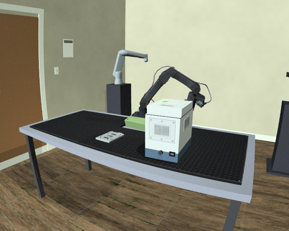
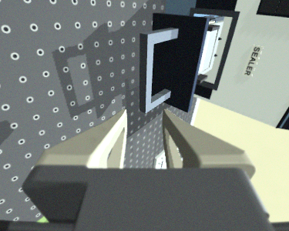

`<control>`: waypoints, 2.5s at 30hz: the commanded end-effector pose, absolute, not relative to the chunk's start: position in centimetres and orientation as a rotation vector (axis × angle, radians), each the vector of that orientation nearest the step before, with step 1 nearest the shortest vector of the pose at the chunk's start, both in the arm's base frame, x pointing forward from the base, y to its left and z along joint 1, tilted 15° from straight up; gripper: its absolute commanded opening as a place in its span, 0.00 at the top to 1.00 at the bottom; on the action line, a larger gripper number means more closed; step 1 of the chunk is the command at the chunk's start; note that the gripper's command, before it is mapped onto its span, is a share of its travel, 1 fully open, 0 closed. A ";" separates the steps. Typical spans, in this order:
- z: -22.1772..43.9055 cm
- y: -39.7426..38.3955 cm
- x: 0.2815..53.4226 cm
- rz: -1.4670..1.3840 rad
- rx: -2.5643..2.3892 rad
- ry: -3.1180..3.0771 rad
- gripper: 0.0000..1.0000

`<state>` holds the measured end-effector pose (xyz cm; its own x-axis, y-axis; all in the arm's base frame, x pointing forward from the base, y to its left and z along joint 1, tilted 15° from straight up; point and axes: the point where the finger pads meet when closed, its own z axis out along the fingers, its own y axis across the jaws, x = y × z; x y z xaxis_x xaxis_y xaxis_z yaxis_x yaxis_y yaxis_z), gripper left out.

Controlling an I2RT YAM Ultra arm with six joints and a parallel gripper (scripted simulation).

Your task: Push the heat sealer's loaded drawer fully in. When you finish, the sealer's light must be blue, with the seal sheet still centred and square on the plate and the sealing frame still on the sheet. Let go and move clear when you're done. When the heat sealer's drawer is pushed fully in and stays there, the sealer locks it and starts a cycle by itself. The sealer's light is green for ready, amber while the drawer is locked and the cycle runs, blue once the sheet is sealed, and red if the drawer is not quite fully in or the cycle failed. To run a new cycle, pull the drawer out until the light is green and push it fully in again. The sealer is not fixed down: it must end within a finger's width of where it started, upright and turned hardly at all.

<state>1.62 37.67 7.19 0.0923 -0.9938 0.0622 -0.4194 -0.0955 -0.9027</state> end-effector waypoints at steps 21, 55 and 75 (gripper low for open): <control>7.9 38.6 1.2 -0.932 -1.594 1.421 0.70; 7.5 38.1 2.9 -0.938 -1.598 1.421 0.70; 7.0 38.1 4.1 -0.941 -1.594 1.426 0.70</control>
